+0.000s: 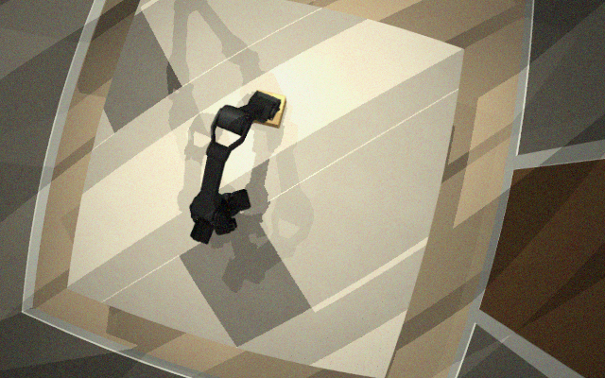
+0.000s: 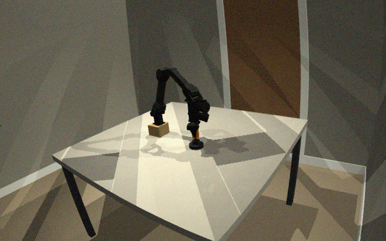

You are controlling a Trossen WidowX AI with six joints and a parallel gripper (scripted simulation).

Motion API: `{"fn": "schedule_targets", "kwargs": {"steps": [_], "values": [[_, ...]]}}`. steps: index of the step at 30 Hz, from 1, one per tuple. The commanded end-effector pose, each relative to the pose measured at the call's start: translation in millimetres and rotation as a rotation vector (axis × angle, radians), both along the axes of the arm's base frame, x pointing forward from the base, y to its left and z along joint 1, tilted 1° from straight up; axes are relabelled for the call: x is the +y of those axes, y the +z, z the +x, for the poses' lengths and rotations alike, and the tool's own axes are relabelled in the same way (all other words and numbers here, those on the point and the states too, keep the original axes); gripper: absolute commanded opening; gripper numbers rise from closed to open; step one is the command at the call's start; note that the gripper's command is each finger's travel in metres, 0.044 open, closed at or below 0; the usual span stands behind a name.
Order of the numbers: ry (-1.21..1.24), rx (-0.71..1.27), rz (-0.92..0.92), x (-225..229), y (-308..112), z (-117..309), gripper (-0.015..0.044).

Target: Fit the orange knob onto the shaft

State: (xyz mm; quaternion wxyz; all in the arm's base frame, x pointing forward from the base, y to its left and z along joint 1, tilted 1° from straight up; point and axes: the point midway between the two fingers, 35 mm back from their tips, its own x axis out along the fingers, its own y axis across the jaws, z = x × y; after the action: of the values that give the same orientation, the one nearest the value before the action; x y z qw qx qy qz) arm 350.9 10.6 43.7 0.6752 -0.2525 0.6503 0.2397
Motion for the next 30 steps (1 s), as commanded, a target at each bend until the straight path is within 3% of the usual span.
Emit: {"fn": "schedule_targets", "kwargs": {"steps": [1,9,30], "values": [[0.003,-0.001,0.000,0.0,3.5,-1.8,0.0000],[0.212,0.000,-0.008,-0.6,1.9,-5.4,0.0000],[0.212,0.000,-0.008,-0.4,2.7,-1.6,0.0000]]}}
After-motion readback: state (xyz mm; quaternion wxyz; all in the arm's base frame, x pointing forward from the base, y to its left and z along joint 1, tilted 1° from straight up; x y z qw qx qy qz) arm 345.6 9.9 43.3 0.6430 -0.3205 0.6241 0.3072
